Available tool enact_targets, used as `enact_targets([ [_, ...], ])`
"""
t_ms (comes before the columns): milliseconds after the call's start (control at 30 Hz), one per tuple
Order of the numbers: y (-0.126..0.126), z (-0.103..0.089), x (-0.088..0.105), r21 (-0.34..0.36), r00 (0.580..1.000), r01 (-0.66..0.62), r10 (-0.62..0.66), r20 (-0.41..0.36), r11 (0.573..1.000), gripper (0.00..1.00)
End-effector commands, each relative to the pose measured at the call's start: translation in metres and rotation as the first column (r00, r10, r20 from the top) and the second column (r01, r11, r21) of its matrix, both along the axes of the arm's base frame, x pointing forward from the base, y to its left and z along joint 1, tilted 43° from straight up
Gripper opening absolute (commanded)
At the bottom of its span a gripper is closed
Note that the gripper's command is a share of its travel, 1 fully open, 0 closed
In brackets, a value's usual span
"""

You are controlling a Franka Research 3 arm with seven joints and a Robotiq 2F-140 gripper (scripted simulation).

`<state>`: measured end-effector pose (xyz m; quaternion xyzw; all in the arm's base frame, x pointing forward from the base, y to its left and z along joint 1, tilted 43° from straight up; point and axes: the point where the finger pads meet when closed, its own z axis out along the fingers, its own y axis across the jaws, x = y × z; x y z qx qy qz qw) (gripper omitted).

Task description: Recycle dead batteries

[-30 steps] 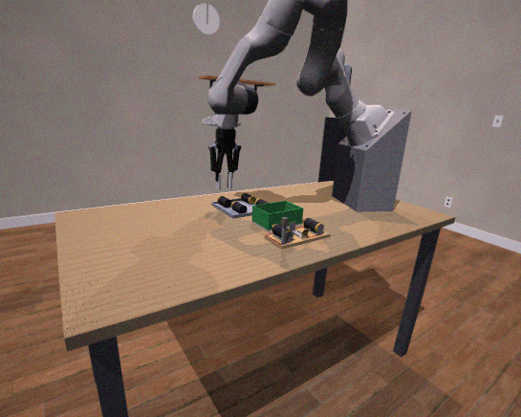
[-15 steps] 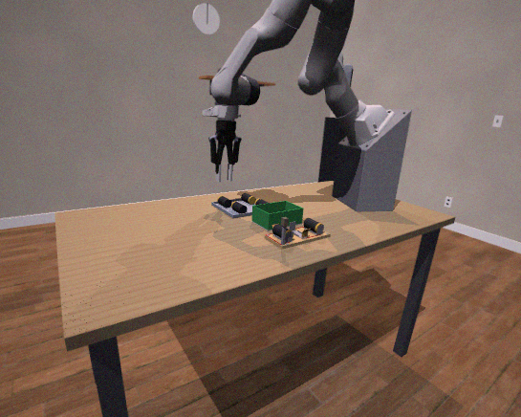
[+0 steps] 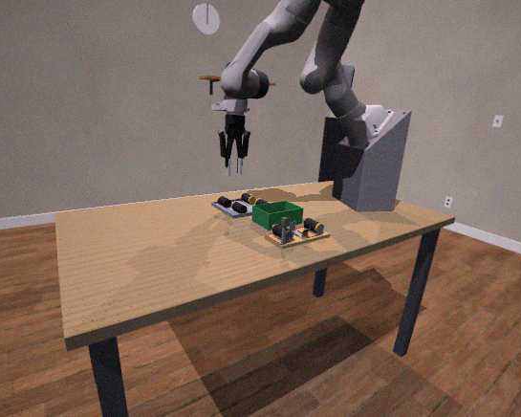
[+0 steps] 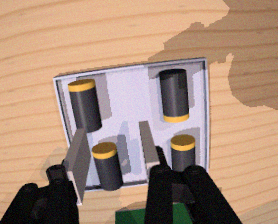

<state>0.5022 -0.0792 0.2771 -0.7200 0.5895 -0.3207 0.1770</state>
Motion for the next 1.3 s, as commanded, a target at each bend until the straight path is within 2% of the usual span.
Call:
enact_targets([
  [0, -0.008, -0.02, -0.024, -0.006, 1.0, -0.007, 0.007, 0.003, 1.0, 0.29],
  [100, -0.016, -0.042, -0.048, -0.006, 1.0, -0.007, 0.007, 0.003, 1.0, 0.29],
  [200, -0.019, -0.049, -0.057, -0.006, 1.0, -0.007, 0.007, 0.003, 1.0, 0.29],
  [1067, -0.019, -0.05, -0.057, -0.013, 1.0, -0.014, 0.014, 0.002, 1.0, 0.29],
  [1167, -0.02, -0.056, -0.052, -0.013, 1.0, -0.014, 0.014, 0.002, 1.0, 0.29],
  [1267, -0.022, -0.071, -0.038, -0.013, 1.0, -0.014, 0.014, 0.002, 1.0, 0.29],
])
